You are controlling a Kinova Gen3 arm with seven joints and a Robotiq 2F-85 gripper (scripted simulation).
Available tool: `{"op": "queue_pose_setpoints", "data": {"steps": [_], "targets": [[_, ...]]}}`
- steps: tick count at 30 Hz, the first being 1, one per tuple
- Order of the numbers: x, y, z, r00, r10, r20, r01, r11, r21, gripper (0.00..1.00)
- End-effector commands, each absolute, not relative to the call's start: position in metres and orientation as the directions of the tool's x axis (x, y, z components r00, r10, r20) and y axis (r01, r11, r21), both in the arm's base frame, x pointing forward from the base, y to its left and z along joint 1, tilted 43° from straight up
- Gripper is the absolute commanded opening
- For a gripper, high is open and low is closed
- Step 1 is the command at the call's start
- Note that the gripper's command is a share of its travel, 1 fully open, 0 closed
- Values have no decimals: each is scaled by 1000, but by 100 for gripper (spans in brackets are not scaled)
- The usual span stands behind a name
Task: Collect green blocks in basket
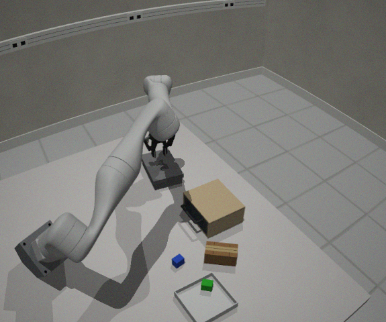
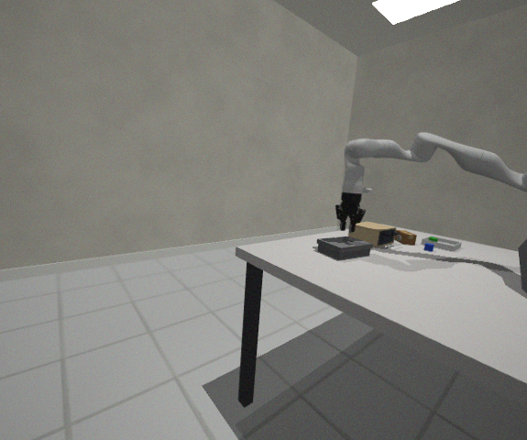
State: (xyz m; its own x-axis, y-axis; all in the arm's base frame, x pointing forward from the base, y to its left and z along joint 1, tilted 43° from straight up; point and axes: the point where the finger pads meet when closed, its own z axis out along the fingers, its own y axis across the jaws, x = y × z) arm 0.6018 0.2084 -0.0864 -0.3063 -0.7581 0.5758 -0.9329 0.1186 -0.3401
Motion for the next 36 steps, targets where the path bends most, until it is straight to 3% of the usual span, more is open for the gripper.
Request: {"op": "queue_pose_setpoints", "data": {"steps": [1,36], "targets": [[605,202,-91,-311,-755,578,-930,117,-349,48],[610,199,-88,-308,-756,577,-930,111,-351,48]]}}
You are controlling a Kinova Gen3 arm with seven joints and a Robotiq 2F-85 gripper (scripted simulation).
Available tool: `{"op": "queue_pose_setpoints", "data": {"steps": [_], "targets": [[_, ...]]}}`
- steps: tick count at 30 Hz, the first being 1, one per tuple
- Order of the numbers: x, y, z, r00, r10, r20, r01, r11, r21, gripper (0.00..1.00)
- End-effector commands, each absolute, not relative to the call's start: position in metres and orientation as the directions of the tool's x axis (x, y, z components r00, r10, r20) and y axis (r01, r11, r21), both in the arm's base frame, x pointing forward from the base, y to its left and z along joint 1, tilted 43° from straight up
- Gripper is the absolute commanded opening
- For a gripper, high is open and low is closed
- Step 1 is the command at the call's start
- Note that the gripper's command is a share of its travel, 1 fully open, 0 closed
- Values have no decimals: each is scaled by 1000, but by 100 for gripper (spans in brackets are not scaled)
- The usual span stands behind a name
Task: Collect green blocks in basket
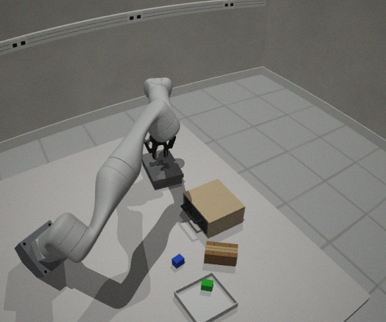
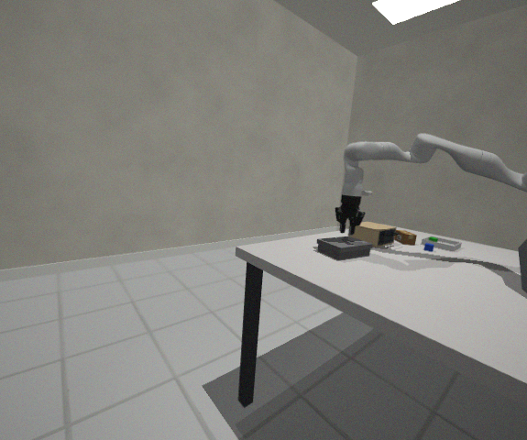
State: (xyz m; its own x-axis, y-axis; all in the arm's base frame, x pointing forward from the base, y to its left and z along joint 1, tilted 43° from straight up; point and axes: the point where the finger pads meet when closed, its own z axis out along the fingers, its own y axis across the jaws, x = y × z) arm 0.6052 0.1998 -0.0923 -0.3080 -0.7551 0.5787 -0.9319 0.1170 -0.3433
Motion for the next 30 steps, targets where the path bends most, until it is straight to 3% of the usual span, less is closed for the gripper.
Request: {"op": "queue_pose_setpoints", "data": {"steps": [1,30], "targets": [[610,199,-88,-308,-756,577,-930,111,-351,48],[611,198,-87,-307,-755,579,-930,110,-350,48]]}}
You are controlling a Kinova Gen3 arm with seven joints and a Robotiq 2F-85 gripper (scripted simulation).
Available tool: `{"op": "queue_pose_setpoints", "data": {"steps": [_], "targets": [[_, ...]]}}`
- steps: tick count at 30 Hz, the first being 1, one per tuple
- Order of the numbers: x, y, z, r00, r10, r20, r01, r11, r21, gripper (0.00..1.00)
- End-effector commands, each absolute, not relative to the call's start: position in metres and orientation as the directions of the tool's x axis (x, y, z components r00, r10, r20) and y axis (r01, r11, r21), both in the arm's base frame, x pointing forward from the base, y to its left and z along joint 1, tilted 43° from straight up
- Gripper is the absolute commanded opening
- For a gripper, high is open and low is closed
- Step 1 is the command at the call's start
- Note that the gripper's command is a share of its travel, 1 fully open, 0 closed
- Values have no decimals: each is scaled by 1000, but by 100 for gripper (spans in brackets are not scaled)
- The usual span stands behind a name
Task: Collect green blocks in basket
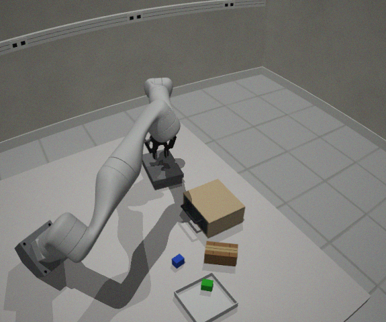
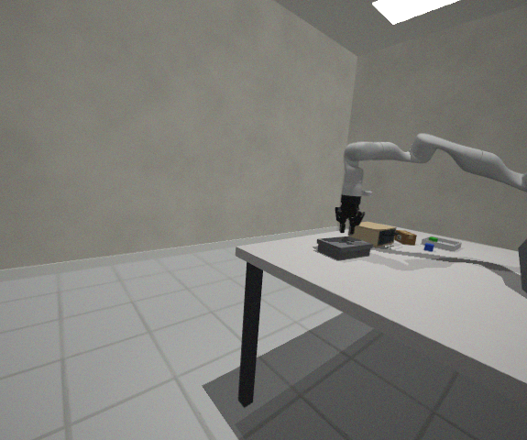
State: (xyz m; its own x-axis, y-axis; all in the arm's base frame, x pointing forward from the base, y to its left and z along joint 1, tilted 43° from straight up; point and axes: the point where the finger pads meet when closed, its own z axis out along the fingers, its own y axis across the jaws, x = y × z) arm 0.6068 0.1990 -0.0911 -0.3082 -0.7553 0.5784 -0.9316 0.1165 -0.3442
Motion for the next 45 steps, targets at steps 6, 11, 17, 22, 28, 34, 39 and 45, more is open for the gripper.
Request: {"op": "queue_pose_setpoints", "data": {"steps": [6,11,17,22,28,34,39,45], "targets": [[611,198,-88,-307,-755,579,-930,110,-350,48],[612,197,-89,-307,-756,578,-930,109,-351,48],[612,194,-92,-307,-755,580,-930,108,-351,48],[613,191,-95,-308,-753,581,-929,108,-353,48],[614,189,-97,-310,-752,581,-928,108,-356,48],[614,186,-101,-313,-752,580,-928,113,-355,48],[614,184,-104,-314,-752,579,-928,114,-355,48],[615,182,-106,-314,-753,578,-928,115,-355,48]]}}
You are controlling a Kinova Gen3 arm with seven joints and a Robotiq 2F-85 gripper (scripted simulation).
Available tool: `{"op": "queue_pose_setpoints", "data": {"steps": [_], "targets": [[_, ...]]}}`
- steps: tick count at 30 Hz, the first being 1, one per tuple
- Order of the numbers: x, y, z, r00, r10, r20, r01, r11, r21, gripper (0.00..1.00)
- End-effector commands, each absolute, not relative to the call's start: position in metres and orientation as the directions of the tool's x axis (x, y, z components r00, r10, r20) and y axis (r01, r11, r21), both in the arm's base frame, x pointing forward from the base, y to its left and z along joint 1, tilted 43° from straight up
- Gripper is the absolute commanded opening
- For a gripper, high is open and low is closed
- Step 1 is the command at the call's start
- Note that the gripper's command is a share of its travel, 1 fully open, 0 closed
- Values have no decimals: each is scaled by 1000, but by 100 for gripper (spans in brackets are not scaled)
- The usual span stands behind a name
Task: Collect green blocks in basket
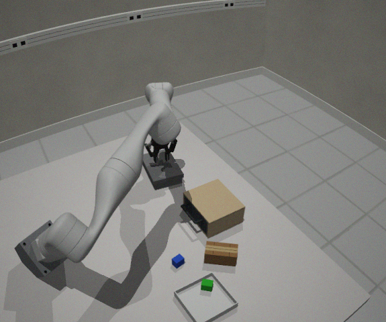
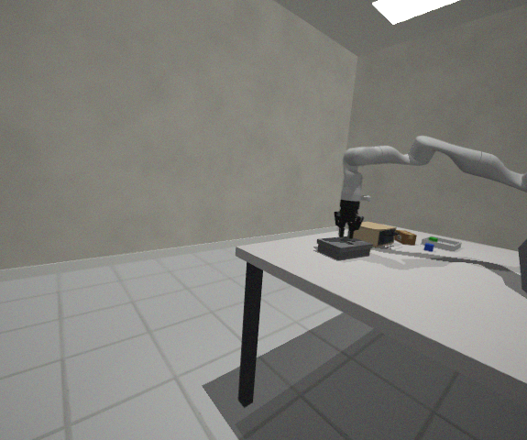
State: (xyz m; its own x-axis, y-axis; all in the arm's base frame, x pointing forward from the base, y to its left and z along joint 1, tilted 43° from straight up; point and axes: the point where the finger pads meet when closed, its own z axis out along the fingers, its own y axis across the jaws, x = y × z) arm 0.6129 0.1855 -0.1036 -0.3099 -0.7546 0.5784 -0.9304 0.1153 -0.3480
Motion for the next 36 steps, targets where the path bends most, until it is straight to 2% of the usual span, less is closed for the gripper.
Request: {"op": "queue_pose_setpoints", "data": {"steps": [1,36], "targets": [[615,182,-106,-314,-752,579,-928,115,-354,48],[615,179,-108,-315,-751,580,-928,116,-355,48]]}}
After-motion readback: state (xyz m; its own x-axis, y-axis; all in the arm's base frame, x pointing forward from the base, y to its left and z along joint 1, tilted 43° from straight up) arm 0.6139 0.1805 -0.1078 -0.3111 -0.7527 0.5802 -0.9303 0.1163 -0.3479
